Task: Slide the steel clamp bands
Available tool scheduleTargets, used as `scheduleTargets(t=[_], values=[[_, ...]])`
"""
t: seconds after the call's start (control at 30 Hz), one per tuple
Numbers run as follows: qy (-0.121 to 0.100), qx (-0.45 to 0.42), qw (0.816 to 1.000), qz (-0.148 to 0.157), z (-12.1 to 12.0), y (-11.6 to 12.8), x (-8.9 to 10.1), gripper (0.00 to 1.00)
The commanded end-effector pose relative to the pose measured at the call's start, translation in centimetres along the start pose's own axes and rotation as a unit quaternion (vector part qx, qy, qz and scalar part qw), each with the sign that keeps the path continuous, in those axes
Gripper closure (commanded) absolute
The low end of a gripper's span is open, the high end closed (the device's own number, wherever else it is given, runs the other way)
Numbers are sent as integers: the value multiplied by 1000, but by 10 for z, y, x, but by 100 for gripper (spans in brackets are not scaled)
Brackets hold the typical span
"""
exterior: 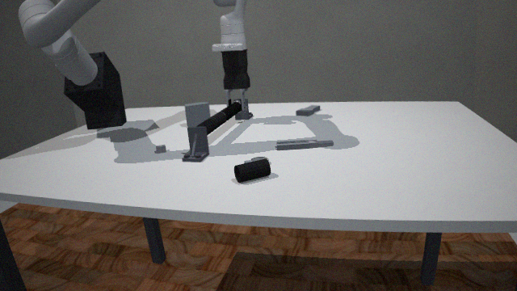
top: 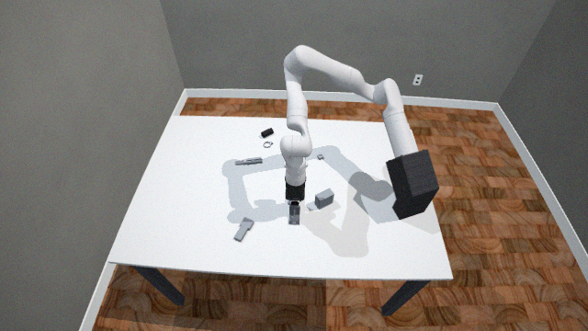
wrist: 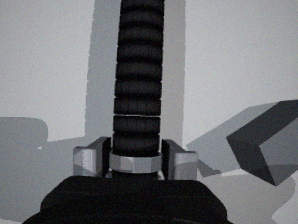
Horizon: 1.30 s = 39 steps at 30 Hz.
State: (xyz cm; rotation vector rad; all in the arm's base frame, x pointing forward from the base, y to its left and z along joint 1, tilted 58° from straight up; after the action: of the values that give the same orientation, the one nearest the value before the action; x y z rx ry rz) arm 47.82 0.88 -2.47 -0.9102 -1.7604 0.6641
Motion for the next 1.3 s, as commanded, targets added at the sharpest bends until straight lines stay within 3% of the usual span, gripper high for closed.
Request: scheduleTargets(t=[0.0, 0.57, 1.27], values=[[-1, 0, 1000, -1, -1, 0, 1, 25], [-1, 0, 1000, -1, -1, -10, 1, 25], [-1, 0, 1000, -1, -3, -42, 1, 25]])
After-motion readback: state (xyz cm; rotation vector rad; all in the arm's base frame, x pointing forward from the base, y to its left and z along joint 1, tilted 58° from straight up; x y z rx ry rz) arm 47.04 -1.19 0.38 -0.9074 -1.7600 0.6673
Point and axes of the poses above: the point where the finger pads meet when closed, its own x axis back along the fingers, its own z axis across the jaws, y = z × x, the point moved 4 cm from there along x, back along the fingers, and after that the axes turned 4 degrees about -x, right-handed, at the moved point
